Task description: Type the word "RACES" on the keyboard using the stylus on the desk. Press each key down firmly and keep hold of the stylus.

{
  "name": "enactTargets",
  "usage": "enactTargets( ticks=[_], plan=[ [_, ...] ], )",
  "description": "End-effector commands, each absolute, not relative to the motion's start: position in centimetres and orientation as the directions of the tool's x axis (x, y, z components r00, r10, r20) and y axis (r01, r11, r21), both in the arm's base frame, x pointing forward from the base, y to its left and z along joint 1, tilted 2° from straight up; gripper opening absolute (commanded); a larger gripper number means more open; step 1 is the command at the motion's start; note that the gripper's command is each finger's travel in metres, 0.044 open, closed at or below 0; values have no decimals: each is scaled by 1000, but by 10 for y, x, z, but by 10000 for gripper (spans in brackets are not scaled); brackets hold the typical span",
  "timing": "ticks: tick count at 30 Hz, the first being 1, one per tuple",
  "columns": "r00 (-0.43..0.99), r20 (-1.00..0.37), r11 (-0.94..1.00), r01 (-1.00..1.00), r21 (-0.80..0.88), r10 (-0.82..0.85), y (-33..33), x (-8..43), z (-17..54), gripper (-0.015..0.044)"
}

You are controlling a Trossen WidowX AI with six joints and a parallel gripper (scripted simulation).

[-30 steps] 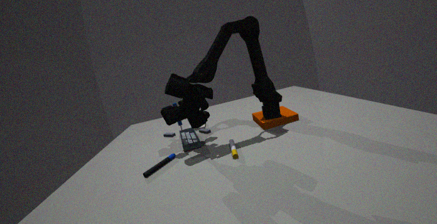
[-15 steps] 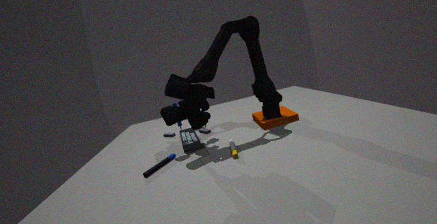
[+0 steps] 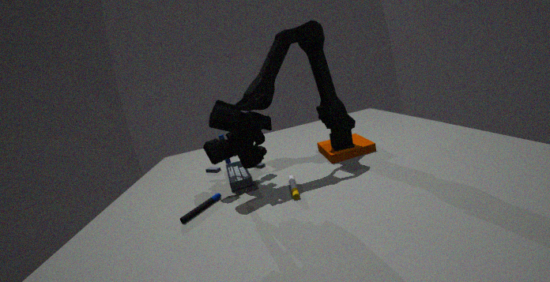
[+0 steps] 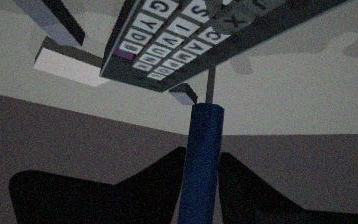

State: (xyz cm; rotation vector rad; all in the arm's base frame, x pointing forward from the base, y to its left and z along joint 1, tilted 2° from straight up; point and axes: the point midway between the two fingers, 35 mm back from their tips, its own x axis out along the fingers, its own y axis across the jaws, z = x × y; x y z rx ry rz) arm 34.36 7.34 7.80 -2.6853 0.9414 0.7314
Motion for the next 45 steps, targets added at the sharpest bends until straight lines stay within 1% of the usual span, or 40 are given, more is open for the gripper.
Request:
enactTargets(
  ticks=[1, 45],
  plan=[
    [671, -514, -773, -633, -23, -534, 73, 344, 75, 81],
    [671, -514, -773, -633, -23, -534, 73, 344, 61, 81]
  ],
)
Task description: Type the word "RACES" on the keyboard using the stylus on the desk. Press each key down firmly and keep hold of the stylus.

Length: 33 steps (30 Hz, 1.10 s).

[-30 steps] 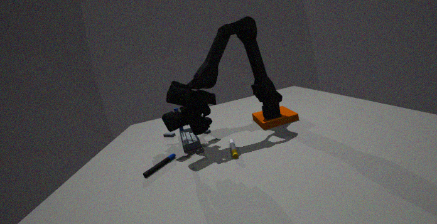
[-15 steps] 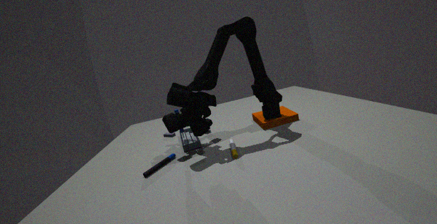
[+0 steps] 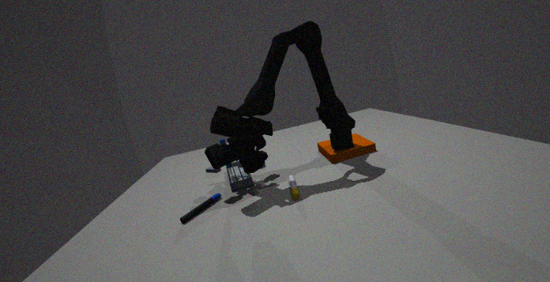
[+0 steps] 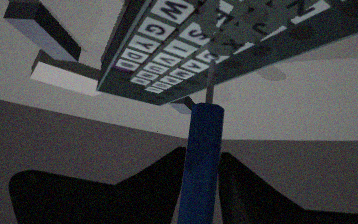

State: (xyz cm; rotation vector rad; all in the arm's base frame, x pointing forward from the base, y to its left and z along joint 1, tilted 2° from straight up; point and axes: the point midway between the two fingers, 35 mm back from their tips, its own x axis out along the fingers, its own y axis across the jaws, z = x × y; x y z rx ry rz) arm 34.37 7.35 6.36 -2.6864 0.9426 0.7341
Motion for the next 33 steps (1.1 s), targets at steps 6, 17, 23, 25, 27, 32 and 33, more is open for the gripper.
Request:
enactTargets(
  ticks=[6, 17, 23, 25, 27, 32, 33],
  plan=[
    [671, -514, -773, -633, -23, -534, 73, 343, 59, 81],
    [671, -514, -773, -633, -23, -534, 73, 343, 57, 81],
    [671, -514, -773, -633, -23, -534, 73, 343, 58, 81],
    [671, -514, -773, -633, -23, -534, 73, 344, 61, 81],
    [671, -514, -773, -633, -23, -534, 73, 344, 67, 81],
    [671, -514, -773, -633, -24, -534, 72, 344, 91, 81],
    [671, -514, -773, -633, -24, -534, 72, 344, 94, 81]
  ],
)
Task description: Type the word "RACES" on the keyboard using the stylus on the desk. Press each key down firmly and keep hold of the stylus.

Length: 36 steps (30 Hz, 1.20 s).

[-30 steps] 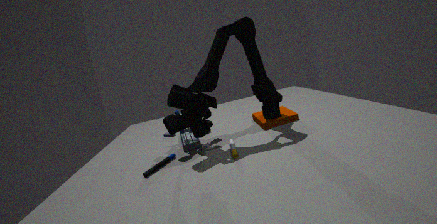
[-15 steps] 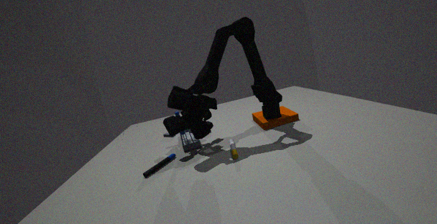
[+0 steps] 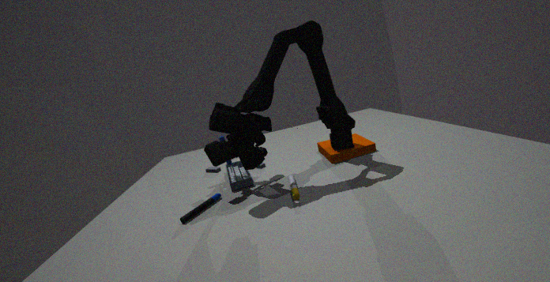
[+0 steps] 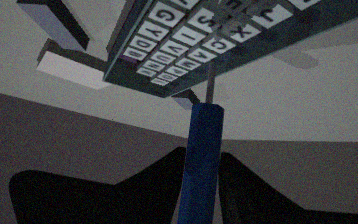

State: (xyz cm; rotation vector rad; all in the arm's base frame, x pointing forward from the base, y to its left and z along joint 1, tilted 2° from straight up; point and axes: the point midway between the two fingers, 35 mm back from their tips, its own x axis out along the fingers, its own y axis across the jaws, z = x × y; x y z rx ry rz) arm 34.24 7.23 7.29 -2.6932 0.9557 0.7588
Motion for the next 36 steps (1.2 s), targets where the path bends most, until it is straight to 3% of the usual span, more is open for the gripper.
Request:
enactTargets(
  ticks=[1, 21, 24, 27, 36],
  plan=[
    [671, -514, -773, -633, -24, -534, 72, 344, 95, 81],
    [669, -518, -775, -632, -19, -533, 72, 344, 92, 85],
    [669, -518, -775, -632, -19, -533, 72, 344, 92, 65],
    [667, -521, -774, -633, -19, -532, 76, 340, 92, 0],
    [662, -529, -771, -636, -21, -531, 102, 308, 93, 0]
  ],
)
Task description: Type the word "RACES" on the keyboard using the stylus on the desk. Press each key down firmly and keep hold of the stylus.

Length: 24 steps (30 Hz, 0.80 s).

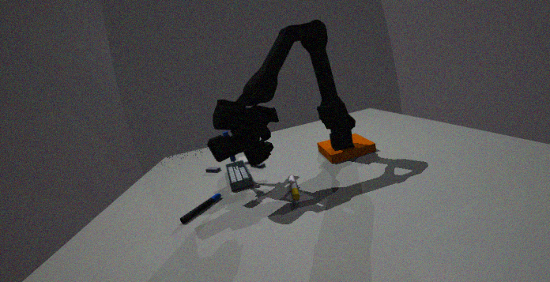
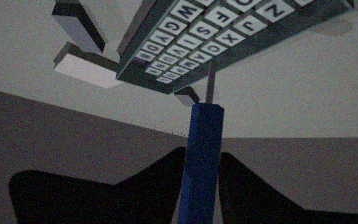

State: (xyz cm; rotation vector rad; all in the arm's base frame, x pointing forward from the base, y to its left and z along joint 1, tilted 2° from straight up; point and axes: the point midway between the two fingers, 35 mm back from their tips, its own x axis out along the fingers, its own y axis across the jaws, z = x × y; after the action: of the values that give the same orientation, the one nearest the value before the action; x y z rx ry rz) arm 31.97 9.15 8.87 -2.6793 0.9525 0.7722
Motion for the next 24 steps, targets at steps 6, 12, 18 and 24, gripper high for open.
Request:
enactTargets(
  ticks=[6, 12, 18, 24],
  plan=[
    [668, -519, -773, -634, -23, -532, 116, 287, 98, 0],
    [669, -519, -773, -634, -23, -532, 116, 286, 97, 0],
    [669, -519, -773, -634, -23, -532, 116, 286, 79, 0],
    [669, -519, -773, -634, -23, -532, 116, 286, 79, 0]
  ],
)
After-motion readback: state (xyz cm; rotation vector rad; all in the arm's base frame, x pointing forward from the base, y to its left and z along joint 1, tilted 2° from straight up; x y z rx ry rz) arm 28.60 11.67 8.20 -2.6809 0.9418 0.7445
